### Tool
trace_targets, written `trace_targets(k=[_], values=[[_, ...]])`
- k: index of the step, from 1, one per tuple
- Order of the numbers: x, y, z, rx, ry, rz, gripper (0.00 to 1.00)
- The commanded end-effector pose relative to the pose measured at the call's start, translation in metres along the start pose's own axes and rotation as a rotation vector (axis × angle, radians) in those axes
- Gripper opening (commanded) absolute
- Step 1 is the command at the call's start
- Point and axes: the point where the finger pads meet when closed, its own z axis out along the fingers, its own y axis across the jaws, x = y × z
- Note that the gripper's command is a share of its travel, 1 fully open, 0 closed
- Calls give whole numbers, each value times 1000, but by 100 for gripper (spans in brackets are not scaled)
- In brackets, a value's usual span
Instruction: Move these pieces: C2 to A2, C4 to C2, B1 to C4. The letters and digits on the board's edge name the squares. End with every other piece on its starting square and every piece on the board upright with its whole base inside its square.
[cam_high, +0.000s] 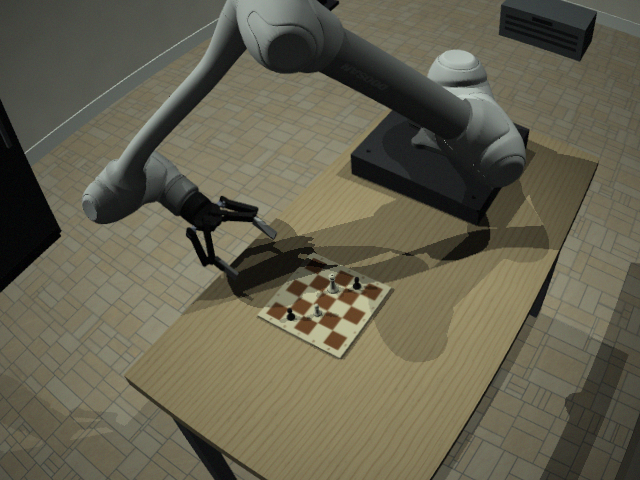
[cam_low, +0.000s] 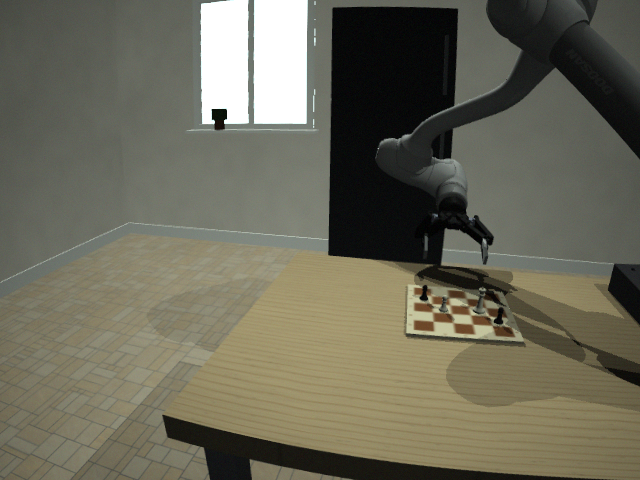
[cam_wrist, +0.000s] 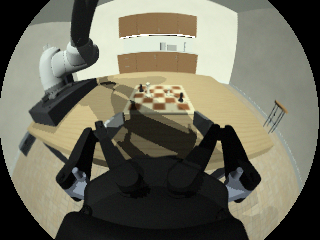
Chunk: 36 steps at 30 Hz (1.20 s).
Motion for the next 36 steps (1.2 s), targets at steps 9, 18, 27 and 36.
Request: trace_targets(k=[9, 18, 27, 36], values=[[0, 0, 0, 0, 0, 0, 100], [0, 0, 0, 0, 0, 0, 100], [17, 0, -7, 0, 0, 0, 100], [70, 1, -28, 0, 0, 0, 100]])
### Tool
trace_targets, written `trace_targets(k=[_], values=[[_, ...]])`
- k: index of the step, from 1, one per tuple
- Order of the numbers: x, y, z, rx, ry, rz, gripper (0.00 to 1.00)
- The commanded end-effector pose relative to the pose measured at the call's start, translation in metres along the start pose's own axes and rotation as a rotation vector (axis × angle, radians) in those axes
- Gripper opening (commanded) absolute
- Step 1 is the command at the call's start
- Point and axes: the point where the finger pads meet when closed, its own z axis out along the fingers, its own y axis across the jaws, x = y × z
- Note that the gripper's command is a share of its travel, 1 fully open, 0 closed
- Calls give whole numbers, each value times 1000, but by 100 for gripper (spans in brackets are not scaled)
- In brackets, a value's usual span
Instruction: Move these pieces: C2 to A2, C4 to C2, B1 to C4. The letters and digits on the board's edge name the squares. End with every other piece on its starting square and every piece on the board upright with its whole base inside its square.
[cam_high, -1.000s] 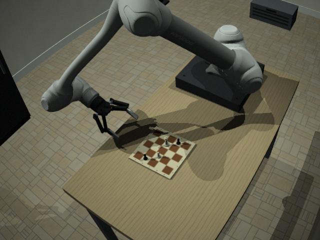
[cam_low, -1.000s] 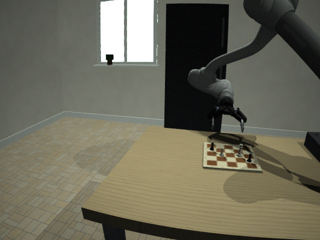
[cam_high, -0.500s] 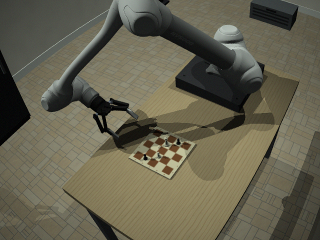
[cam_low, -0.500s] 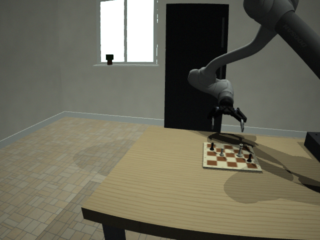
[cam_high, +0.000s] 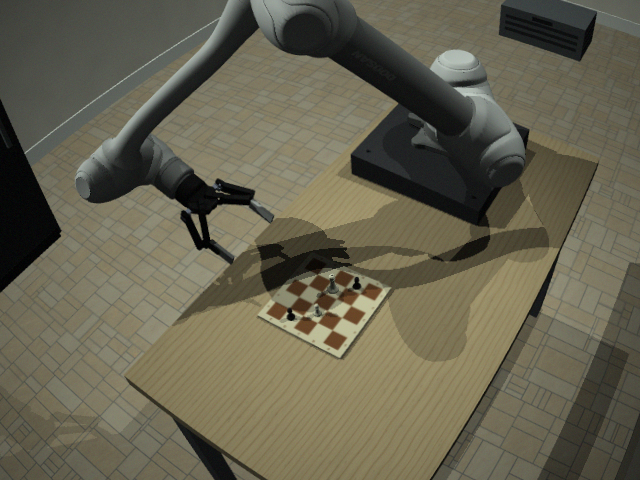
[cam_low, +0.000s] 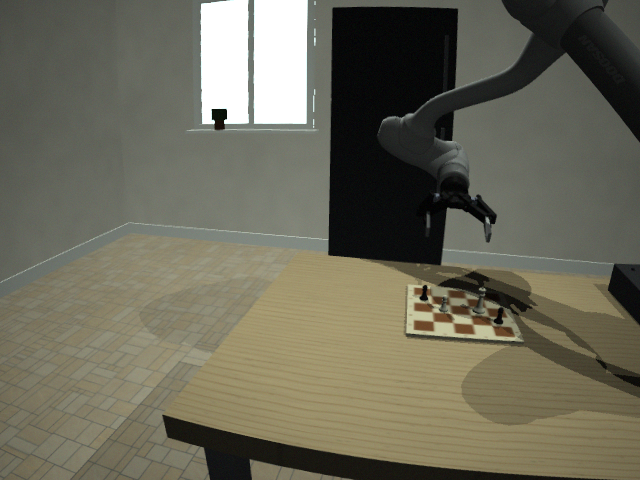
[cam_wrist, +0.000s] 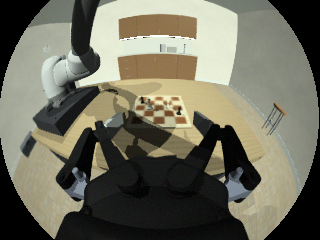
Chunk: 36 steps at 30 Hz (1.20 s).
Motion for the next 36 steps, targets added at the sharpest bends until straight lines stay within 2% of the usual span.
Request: trace_targets(k=[1, 9, 12, 14, 16, 19, 21, 22, 23, 24, 25, 27, 28, 31, 32, 33, 36], values=[[18, 0, -8, 0, 0, 0, 100], [31, 1, -13, 0, 0, 0, 100], [31, 0, -4, 18, -27, -1, 100], [37, -4, 19, 70, -108, -8, 100], [45, -12, 53, 154, -251, -32, 100], [45, -12, 53, 154, -251, -32, 100], [55, -25, 87, 251, -442, -92, 100], [55, -25, 87, 251, -442, -92, 100], [62, -31, 102, 279, -508, -126, 100], [62, -31, 102, 297, -547, -138, 100], [69, -36, 114, 312, -588, -171, 100], [69, -36, 114, 338, -651, -194, 100], [76, -39, 123, 358, -713, -242, 100], [85, -41, 131, 395, -834, -323, 100], [85, -41, 131, 398, -844, -328, 100], [95, -41, 137, 413, -911, -389, 100], [95, -41, 137, 416, -924, -397, 100]])
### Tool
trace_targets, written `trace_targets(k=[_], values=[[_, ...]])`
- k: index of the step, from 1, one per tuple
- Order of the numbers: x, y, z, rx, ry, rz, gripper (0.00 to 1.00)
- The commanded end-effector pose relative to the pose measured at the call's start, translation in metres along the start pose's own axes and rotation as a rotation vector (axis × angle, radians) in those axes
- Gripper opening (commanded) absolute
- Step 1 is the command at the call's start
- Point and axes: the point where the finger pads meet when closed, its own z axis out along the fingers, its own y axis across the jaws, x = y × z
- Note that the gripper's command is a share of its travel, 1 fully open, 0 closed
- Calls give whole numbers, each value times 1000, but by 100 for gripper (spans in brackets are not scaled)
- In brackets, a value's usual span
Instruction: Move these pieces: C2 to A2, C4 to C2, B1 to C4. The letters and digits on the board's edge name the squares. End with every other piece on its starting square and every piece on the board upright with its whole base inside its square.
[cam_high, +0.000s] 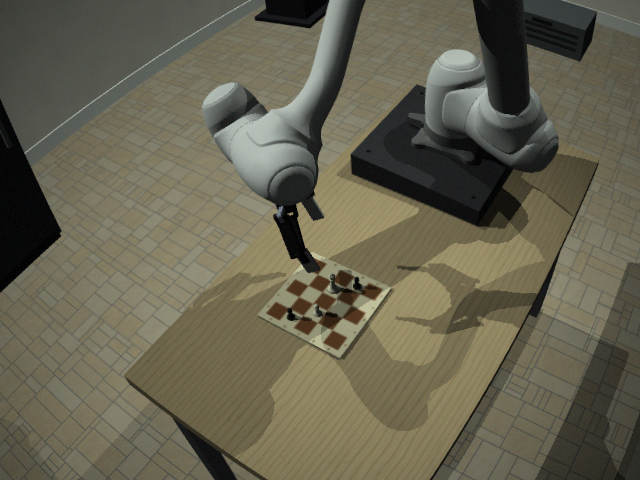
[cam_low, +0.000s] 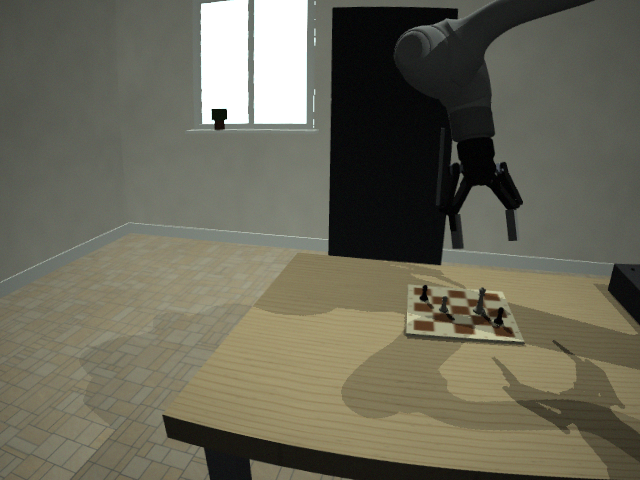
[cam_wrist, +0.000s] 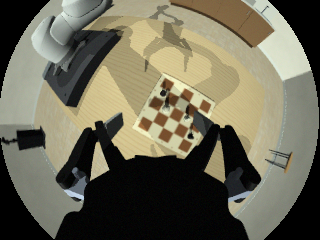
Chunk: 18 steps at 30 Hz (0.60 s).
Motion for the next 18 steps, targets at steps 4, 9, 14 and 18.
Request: trace_targets(k=[4, 9, 14, 18], values=[[36, 18, -14, 20, -317, -187, 100], [40, 20, -16, 17, -343, -208, 100], [40, 20, -16, 17, -343, -208, 100], [40, 20, -16, 17, -343, -208, 100]])
